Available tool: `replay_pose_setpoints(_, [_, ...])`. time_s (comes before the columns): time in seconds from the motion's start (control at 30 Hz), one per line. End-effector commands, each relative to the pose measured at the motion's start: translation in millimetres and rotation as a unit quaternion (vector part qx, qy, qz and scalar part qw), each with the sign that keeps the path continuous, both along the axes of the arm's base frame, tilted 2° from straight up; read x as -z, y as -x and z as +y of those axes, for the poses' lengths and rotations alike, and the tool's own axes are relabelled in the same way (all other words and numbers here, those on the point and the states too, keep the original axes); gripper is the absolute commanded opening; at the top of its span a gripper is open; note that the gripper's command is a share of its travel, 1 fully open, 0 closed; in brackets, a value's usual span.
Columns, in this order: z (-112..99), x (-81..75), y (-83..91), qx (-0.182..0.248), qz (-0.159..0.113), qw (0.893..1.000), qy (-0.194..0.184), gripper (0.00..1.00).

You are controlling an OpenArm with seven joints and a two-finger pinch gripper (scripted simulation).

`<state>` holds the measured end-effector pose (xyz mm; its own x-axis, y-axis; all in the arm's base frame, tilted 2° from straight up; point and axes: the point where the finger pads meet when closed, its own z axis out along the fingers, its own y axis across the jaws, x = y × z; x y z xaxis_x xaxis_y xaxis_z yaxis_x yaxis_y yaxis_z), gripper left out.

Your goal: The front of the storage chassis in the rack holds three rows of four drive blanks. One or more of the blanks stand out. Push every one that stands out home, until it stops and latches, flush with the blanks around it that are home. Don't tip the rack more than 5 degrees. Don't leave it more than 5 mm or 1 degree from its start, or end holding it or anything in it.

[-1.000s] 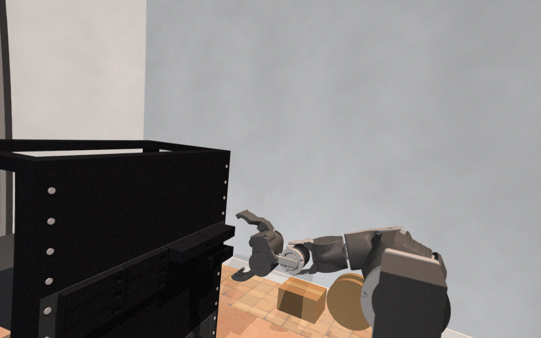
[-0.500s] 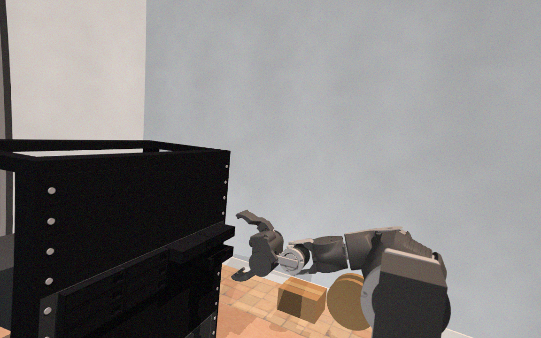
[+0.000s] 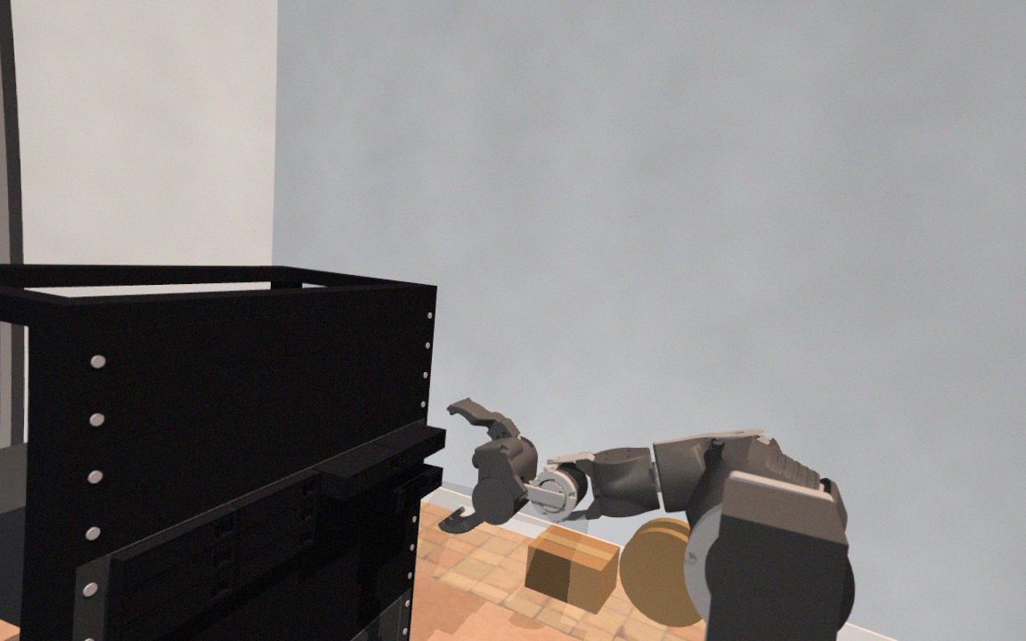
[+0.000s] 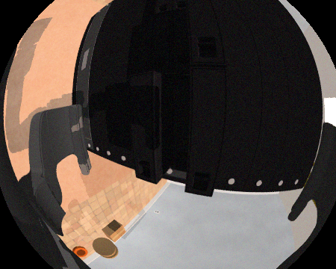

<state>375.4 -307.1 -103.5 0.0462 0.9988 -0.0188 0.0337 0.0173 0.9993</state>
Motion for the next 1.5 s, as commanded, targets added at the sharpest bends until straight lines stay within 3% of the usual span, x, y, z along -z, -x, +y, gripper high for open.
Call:
replay_pose_setpoints(0.0, [0.7,-0.8,-0.7,-0.002,0.000,1.000,-0.001,1.00])
replay_pose_setpoints(1.17, [0.7,-0.8,-0.7,-0.002,0.000,1.000,-0.001,1.00])
replay_pose_setpoints(1.2, [0.7,-0.8,-0.7,-0.002,0.000,1.000,-0.001,0.00])
replay_pose_setpoints(1.47, [0.7,-0.8,-0.7,-0.002,0.000,1.000,-0.001,0.00])
